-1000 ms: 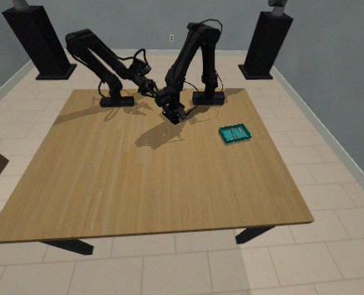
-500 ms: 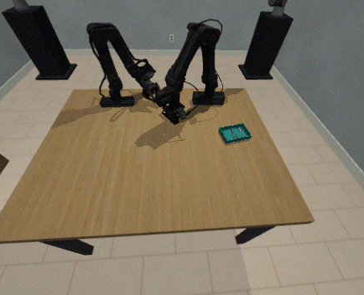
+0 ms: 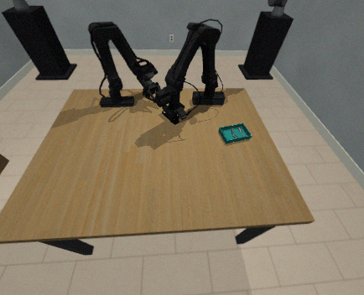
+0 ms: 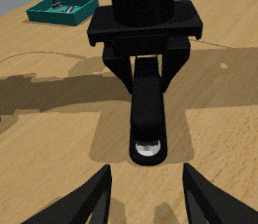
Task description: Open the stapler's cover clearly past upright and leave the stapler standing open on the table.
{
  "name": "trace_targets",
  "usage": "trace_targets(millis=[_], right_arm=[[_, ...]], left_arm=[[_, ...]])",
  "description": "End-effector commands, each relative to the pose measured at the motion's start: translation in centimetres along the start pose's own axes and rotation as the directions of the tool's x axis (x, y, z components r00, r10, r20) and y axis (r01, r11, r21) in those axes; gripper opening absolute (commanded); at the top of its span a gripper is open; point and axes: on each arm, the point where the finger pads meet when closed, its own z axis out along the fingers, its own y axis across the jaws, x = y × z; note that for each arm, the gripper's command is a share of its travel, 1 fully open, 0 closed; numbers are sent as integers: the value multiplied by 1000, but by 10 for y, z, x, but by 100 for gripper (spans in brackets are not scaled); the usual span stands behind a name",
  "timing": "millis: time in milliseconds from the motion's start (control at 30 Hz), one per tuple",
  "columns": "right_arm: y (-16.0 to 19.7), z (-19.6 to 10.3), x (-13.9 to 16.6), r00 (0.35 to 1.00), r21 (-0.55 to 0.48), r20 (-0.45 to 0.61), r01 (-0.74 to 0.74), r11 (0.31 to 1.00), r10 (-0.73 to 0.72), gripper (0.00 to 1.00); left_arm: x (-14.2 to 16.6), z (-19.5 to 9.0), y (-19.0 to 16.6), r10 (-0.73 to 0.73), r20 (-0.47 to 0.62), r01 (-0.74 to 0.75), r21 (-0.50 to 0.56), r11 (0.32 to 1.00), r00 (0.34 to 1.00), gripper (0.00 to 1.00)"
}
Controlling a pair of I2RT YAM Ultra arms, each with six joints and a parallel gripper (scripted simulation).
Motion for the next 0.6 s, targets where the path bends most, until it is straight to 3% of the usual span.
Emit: trace_targets(millis=[0,567], right_arm=[[0,4,-5,1000,26,12,12,1000,-12,50],[-2,26,-4,1000,20,6,10,1000,-10,50]], left_arm=[[0,-1,-1,-5,-1,5,8,1000,1000,33],[0,-1,-1,-5,-1,5,8,1000,1000,33]])
